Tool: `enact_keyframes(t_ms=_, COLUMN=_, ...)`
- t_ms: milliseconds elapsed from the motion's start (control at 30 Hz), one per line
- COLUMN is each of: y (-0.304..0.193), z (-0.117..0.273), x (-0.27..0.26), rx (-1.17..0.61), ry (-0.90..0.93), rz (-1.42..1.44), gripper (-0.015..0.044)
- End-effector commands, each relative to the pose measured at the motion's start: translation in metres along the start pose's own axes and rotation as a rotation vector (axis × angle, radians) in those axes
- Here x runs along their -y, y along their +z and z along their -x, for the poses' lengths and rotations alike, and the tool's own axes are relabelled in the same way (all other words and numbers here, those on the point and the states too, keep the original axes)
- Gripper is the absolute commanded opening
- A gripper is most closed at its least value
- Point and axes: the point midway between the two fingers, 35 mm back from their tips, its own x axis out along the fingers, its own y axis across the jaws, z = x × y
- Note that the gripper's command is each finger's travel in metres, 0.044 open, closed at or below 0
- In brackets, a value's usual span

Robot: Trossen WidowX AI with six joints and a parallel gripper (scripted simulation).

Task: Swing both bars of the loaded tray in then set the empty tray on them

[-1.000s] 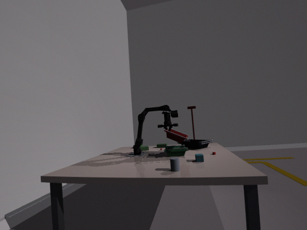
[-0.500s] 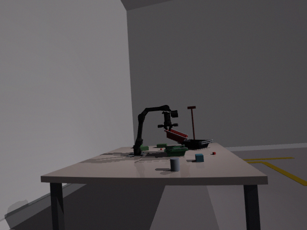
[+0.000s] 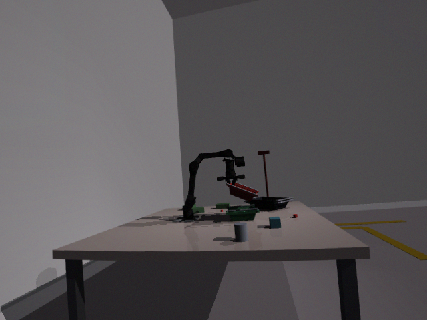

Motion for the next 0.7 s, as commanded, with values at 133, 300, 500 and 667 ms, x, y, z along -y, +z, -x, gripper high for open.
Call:
enact_keyframes(t_ms=133, y=0.0, z=0.001, x=0.0, rx=-0.001, ry=-0.009, rz=0.001, gripper=0.0)
enact_keyframes(t_ms=300, y=0.0, z=-0.006, x=0.0, rx=-0.001, ry=-0.006, rz=0.018, gripper=0.0)
enact_keyframes(t_ms=500, y=0.0, z=-0.014, x=0.0, rx=-0.001, ry=-0.001, rz=0.039, gripper=0.0)
enact_keyframes(t_ms=667, y=0.0, z=-0.021, x=0.001, rx=-0.001, ry=0.003, rz=0.058, gripper=0.0)
